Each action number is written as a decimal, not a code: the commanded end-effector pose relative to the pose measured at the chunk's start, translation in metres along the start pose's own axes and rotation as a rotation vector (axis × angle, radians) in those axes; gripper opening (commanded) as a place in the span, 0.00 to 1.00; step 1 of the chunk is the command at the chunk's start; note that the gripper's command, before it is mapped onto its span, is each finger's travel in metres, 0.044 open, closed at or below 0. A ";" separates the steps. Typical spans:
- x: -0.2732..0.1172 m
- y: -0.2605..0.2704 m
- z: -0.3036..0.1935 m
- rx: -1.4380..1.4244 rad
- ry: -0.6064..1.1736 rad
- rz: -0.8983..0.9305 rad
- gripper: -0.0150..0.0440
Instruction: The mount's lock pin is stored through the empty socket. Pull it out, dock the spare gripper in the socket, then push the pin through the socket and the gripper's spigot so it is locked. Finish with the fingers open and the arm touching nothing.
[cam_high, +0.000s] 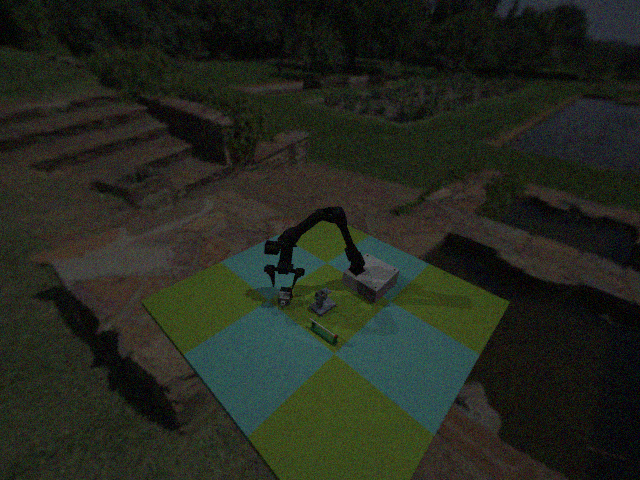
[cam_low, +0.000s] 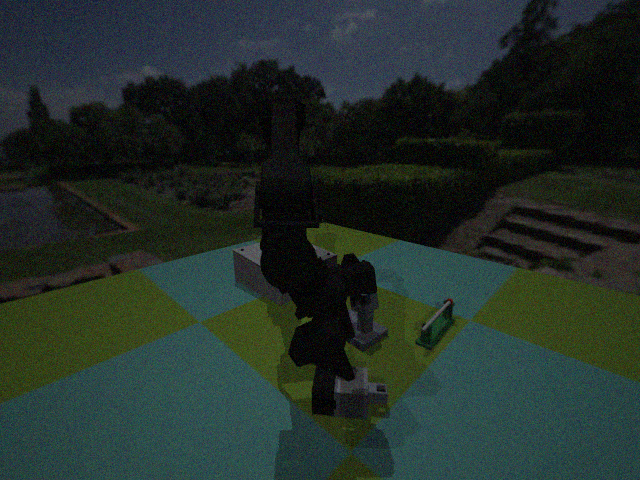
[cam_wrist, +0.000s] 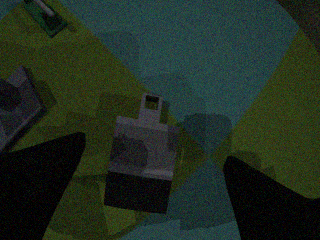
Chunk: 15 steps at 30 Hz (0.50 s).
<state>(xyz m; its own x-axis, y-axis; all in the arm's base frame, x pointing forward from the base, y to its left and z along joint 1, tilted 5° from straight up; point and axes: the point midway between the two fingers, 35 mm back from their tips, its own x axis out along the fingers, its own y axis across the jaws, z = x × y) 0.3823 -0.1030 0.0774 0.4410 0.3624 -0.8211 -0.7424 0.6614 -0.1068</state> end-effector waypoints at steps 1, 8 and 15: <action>0.021 0.006 -0.012 0.014 0.003 0.015 1.00; 0.028 0.005 -0.015 0.014 0.003 0.015 1.00; 0.038 0.005 -0.021 0.014 0.003 0.015 1.00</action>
<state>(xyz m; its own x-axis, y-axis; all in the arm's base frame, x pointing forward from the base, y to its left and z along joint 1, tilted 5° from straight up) 0.3856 -0.1003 0.0420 0.4354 0.3686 -0.8213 -0.7438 0.6613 -0.0975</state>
